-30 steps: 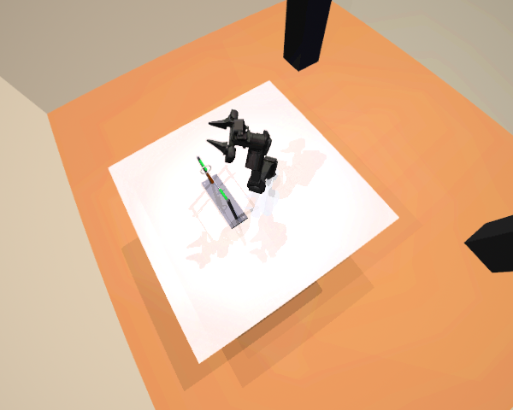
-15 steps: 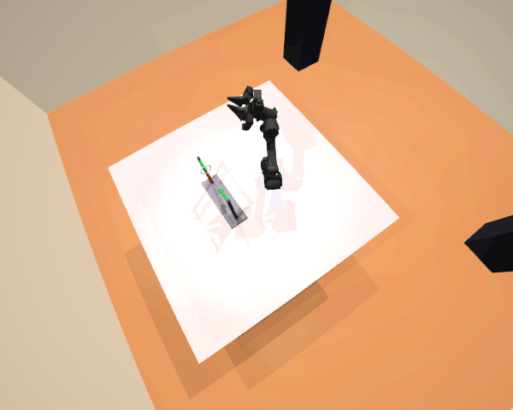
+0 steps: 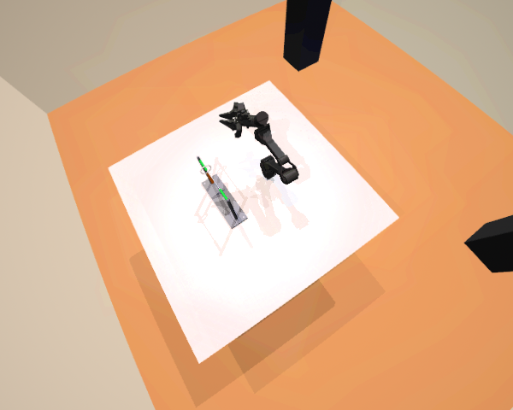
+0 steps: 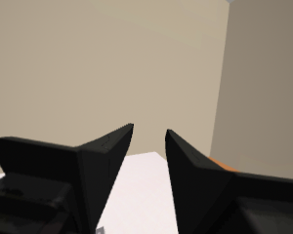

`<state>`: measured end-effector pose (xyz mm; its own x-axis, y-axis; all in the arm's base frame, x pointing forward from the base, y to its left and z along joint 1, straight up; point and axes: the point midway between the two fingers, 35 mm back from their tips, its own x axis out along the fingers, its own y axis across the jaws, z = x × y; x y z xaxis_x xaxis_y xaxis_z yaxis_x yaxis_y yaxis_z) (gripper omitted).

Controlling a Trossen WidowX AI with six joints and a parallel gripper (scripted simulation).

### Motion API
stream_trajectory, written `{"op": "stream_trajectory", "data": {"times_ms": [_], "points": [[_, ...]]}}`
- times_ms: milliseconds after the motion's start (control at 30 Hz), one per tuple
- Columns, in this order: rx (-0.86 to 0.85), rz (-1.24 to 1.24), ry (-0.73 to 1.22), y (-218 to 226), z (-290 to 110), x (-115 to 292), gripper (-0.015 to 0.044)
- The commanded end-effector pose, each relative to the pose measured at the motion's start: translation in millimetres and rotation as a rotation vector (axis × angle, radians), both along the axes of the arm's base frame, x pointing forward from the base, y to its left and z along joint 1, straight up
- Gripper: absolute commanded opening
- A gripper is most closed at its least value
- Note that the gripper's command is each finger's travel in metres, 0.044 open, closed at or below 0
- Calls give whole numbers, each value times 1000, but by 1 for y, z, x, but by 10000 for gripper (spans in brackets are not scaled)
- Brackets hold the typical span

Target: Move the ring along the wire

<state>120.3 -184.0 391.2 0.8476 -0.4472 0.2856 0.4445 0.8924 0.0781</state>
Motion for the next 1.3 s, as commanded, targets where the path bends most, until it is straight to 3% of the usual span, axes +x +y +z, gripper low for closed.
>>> {"op": "stream_trajectory", "data": {"times_ms": [0,267,567,800,1267], "points": [[34,55,77,-5,-51,19,160],[74,230,282,19,-169,61,160],[58,492,512,92,-288,78,160],[52,498,519,94,-289,81,160],[15,492,469,92,-251,133,160]]}}
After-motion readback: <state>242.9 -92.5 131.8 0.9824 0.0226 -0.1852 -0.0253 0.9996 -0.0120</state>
